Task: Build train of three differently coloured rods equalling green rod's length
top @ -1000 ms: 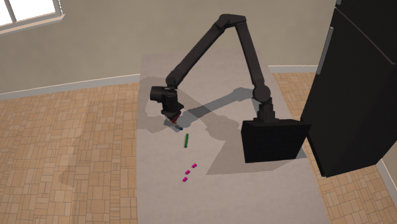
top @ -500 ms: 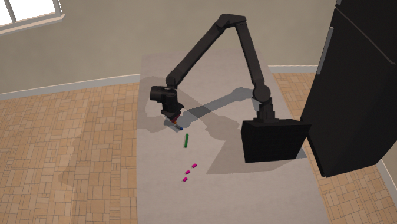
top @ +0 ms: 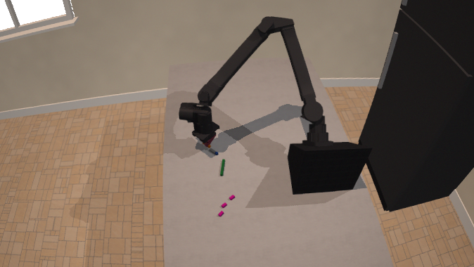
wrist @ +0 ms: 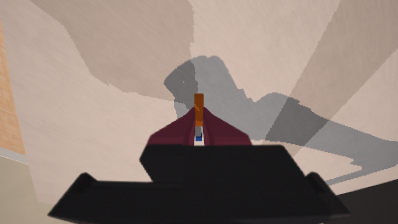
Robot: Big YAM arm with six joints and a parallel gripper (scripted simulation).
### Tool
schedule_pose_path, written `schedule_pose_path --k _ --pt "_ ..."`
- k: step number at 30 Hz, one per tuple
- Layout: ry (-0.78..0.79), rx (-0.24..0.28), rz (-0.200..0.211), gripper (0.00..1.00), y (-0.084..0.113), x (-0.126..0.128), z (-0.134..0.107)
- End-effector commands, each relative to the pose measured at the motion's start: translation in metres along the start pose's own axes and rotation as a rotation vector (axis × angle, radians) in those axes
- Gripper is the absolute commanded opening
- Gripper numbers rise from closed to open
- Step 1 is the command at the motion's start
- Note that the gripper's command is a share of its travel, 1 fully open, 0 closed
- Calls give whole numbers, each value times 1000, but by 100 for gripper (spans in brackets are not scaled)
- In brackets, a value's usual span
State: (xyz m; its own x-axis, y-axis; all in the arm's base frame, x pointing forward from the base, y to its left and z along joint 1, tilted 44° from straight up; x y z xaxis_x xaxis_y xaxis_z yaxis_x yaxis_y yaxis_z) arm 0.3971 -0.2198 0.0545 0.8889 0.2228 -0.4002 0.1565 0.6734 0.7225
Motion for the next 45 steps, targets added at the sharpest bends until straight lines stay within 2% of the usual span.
schedule_pose_path --k 1,45 --pt "13 -16 19 4 8 11 8" --pt "19 -21 25 4 11 14 7"
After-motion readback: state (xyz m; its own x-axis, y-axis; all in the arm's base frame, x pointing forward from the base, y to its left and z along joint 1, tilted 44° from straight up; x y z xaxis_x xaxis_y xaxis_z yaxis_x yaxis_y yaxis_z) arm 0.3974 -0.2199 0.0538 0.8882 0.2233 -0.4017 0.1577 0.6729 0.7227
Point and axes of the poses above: the point where the finger pads meet when closed, its own y axis back along the fingers, its own x axis across the jaws, z = x × y, the point moved 8 cm from there along y, back along the fingers, and after that the axes turned 12 degrees about -y, right-handed, at the moved point
